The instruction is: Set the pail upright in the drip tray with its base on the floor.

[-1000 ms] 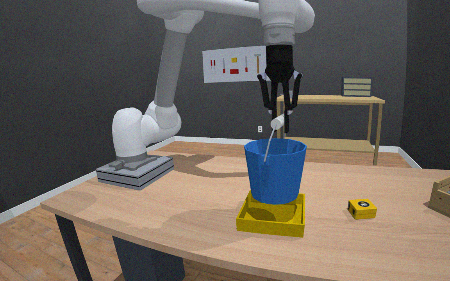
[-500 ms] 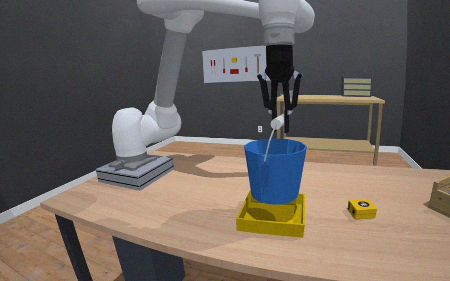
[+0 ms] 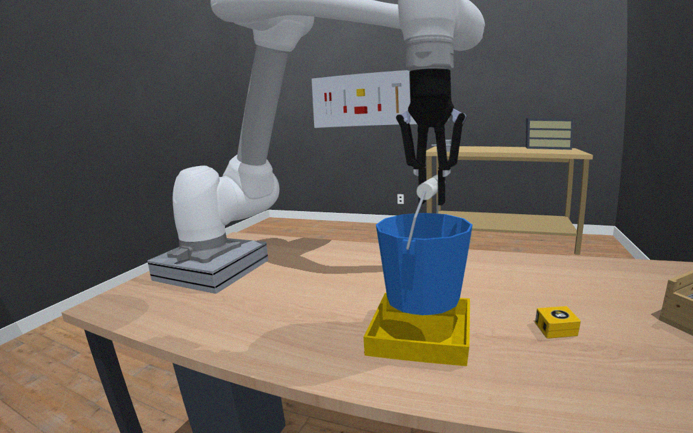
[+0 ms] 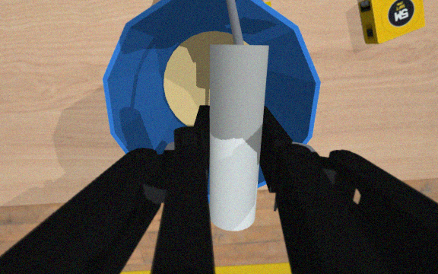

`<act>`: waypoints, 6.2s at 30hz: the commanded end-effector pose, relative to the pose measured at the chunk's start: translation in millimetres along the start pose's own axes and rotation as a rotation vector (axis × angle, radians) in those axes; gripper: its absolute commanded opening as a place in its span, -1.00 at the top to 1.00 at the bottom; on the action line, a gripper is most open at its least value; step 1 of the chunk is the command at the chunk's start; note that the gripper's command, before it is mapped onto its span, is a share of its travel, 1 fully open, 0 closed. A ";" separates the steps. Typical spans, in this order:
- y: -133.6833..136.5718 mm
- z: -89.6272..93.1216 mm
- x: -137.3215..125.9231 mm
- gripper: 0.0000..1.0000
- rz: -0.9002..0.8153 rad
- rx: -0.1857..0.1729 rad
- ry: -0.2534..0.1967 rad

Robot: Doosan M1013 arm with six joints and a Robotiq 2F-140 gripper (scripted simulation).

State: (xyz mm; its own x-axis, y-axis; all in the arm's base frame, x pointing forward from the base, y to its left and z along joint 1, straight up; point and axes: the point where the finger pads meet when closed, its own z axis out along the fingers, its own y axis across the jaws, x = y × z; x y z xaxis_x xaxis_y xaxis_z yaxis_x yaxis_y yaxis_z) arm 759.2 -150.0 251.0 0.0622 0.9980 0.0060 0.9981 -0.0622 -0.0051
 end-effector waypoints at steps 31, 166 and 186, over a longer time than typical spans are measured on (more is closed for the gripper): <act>0.3 1.0 0.1 0.80 0.000 -0.002 0.000; -1.1 84.0 -0.1 0.80 0.000 -0.002 0.000; -1.1 84.0 -0.1 -1.00 0.000 -0.002 0.000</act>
State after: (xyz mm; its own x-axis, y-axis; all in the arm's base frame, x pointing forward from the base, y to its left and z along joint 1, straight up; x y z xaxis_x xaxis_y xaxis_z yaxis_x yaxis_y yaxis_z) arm 757.3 -149.5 165.9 0.0622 0.9980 0.0059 0.9981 -0.0622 -0.0049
